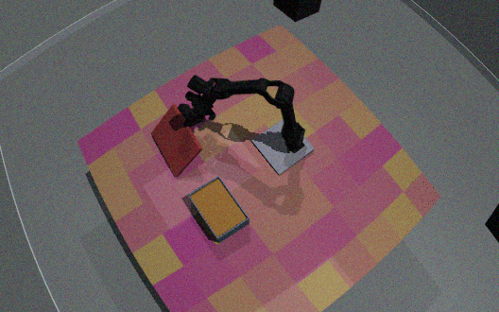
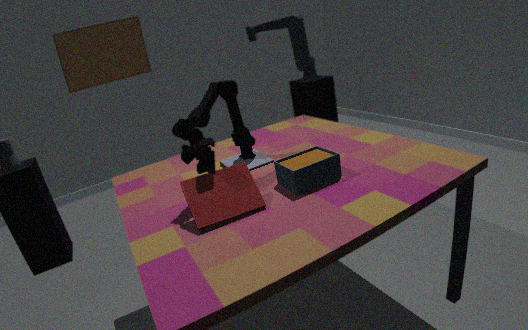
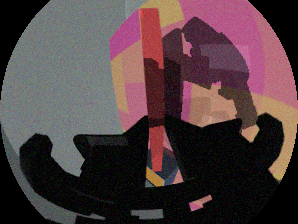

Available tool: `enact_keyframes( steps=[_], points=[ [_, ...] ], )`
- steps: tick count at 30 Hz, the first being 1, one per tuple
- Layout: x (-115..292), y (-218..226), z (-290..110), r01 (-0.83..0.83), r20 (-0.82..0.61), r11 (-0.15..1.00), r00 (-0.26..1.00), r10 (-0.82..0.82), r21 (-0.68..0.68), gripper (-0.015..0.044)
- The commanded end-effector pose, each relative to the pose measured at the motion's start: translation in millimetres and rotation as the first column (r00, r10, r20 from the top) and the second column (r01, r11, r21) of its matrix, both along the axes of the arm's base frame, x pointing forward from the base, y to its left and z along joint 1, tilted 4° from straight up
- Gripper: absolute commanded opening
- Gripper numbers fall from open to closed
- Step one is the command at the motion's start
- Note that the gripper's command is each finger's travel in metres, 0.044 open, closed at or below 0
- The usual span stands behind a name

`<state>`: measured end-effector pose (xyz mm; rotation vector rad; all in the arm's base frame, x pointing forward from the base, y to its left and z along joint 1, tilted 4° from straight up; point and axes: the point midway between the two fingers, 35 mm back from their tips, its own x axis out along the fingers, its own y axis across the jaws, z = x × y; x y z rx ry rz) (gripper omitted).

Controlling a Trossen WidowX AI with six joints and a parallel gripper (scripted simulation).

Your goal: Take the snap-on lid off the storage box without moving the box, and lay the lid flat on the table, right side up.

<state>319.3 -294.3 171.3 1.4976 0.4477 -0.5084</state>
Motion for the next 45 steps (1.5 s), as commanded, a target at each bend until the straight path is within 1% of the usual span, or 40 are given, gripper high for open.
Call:
enact_keyframes(
  steps=[1, 45],
  points=[
    [1, -1, -2, 0.002, 0.005, 1.0, 1.0, -0.002, -0.001, 0.0],
    [4, -2, -37, 0.002, 0.005, 1.0, 1.0, -0.002, -0.001, 0.0]
  ],
)
